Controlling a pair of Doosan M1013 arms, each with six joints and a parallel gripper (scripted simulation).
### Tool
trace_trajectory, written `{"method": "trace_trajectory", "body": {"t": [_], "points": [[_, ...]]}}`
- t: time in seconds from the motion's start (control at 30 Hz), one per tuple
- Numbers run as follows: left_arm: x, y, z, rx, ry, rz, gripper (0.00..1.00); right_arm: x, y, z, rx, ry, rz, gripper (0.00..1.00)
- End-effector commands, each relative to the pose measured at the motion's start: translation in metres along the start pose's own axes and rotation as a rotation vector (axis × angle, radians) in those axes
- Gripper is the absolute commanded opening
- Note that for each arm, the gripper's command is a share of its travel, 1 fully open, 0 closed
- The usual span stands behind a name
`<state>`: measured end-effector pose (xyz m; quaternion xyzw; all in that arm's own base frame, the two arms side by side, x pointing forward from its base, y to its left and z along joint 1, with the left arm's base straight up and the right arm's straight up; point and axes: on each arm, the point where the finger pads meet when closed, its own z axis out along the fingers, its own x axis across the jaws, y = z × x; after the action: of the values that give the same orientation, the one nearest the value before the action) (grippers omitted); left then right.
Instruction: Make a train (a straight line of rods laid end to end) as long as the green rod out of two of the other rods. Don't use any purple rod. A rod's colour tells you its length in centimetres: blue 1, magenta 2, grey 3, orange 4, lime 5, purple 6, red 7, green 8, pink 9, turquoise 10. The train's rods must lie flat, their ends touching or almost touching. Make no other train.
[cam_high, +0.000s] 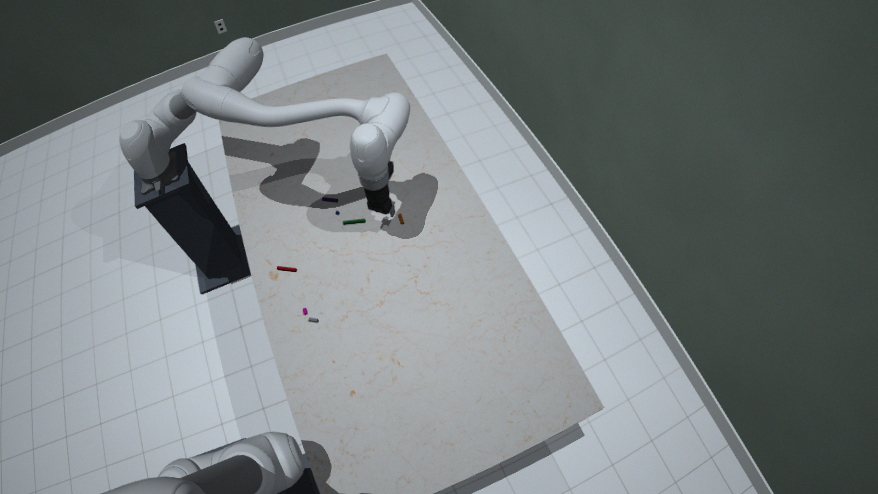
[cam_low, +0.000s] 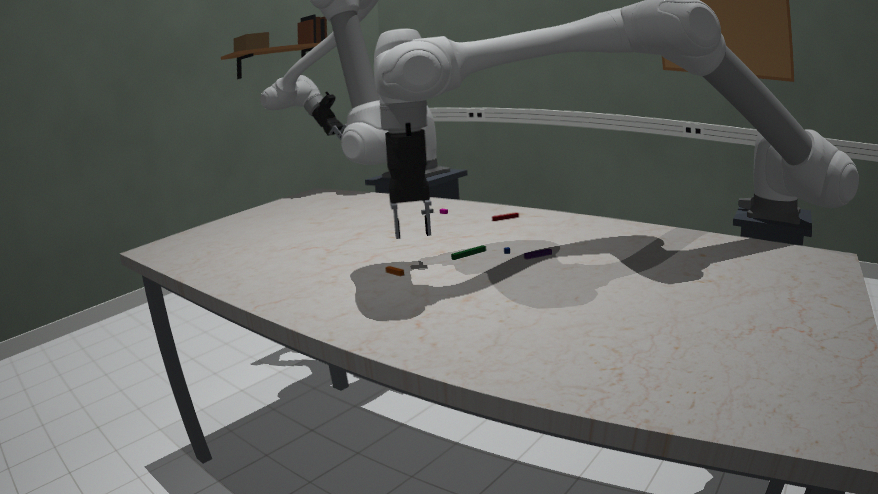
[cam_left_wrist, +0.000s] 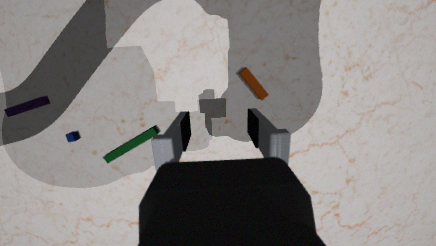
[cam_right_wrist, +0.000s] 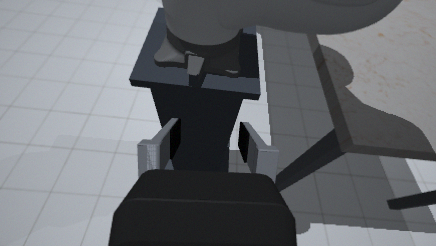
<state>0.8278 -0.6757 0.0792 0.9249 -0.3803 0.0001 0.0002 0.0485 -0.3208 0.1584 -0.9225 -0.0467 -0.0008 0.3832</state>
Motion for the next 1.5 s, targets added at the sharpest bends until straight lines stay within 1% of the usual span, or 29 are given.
{"method": "trace_trajectory", "body": {"t": [0.0,0.63,0.7,0.77,0.93,1.0,1.03,1.17,1.2,1.27,1.3,1.47], "points": [[0.000,0.000,-0.002,0.001,0.002,0.000,1.00,0.000,0.000,-0.001,-0.001,0.000,0.000,1.00],[-0.003,0.001,-0.003,0.001,0.002,-0.002,1.00,0.000,0.000,-0.001,-0.001,0.000,0.000,1.00],[-0.021,0.004,-0.005,0.001,0.002,-0.013,1.00,0.000,0.000,-0.001,-0.001,0.000,0.000,1.00],[-0.053,0.009,-0.008,0.001,0.002,-0.030,1.00,0.000,0.000,-0.001,-0.001,0.000,0.000,1.00],[-0.105,0.017,-0.009,0.000,0.001,-0.055,1.00,0.000,0.000,-0.001,-0.001,0.000,0.000,1.00],[-0.105,0.017,-0.009,0.000,0.001,-0.055,1.00,0.000,0.000,-0.001,-0.001,0.000,0.000,1.00],[-0.130,0.020,-0.009,0.000,0.001,-0.066,1.00,0.000,0.000,-0.001,-0.001,0.000,0.000,1.00],[-0.174,0.025,-0.008,0.000,0.001,-0.084,1.00,0.000,0.000,-0.001,-0.001,0.000,0.000,1.00],[-0.184,0.026,-0.008,0.000,0.001,-0.088,1.00,0.000,0.000,-0.001,-0.001,0.000,0.000,1.00],[-0.188,0.026,-0.008,0.000,0.001,-0.090,1.00,0.000,0.000,-0.001,-0.001,0.000,0.000,1.00],[-0.188,0.026,-0.008,0.000,0.001,-0.090,0.54,0.000,0.000,-0.001,-0.001,0.000,0.000,1.00],[-0.188,0.026,-0.008,0.000,0.001,-0.090,0.54,0.000,0.000,-0.001,-0.001,0.000,0.000,1.00]]}}
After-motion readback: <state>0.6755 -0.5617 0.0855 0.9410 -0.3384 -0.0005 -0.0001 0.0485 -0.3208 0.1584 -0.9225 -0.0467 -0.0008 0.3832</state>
